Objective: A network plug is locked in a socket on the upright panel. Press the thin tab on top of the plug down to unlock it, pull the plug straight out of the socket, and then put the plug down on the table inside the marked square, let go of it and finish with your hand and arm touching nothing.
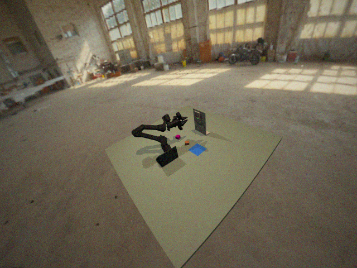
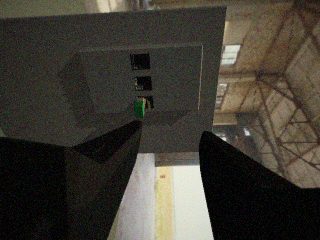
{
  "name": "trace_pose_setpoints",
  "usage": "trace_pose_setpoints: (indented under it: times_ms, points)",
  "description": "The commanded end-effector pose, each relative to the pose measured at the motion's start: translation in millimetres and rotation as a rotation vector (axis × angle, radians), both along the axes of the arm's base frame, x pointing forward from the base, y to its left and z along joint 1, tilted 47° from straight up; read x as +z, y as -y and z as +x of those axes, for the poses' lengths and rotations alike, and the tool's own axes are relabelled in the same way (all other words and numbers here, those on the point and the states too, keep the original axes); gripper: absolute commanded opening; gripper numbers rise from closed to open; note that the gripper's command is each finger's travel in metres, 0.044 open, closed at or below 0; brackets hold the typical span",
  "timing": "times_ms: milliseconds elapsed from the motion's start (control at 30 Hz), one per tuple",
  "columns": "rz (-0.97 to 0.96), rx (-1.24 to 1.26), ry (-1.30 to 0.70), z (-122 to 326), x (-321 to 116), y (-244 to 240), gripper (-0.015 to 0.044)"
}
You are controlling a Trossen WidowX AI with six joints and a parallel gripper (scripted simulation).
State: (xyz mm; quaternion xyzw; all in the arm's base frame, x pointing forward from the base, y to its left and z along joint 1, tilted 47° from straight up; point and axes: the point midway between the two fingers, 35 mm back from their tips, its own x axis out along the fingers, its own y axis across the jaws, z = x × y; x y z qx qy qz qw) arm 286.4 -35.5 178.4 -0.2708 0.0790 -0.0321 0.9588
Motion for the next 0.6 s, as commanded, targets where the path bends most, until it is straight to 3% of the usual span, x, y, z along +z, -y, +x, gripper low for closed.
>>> trace_pose_setpoints:
  times_ms: [0, 200, 567]
  points:
    - [-0.091, 0.003, -0.033, -9, -22, 3, 0.0156]
    - [-0.193, 0.006, -0.075, -21, -47, 7, 0.0156]
    - [-0.196, 0.006, -0.075, -11, -45, 7, 0.0156]
